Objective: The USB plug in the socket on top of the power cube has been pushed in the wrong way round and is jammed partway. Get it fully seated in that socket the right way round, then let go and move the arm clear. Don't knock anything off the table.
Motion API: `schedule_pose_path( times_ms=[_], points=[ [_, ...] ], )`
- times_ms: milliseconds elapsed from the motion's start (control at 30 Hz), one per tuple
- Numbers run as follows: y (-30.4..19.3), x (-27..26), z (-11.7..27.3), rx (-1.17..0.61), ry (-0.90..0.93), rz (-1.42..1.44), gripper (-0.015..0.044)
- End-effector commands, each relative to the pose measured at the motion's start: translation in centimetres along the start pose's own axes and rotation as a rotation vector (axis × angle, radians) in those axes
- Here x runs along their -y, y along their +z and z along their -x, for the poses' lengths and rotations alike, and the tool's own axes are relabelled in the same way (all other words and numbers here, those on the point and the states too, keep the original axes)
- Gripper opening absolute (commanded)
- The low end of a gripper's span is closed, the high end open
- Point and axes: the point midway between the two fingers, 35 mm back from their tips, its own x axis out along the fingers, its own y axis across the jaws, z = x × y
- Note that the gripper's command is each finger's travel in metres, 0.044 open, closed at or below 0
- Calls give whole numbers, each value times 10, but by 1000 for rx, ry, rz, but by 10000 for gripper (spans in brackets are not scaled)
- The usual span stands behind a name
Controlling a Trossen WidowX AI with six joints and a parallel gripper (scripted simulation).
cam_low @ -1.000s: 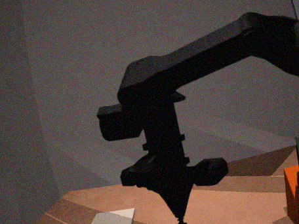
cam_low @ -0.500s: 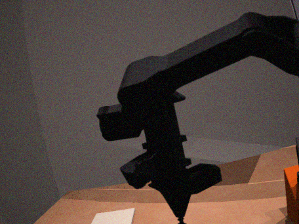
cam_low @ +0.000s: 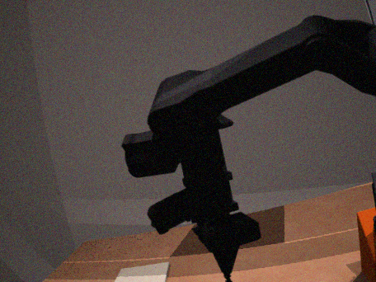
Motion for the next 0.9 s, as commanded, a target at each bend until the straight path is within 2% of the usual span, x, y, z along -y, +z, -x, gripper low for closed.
schedule_pose_path(
  times_ms=[0,867],
  points=[
    [0,0,0,1,-1,-83,0],
    [0,0,0,1,-1,-763,0]
  ],
)
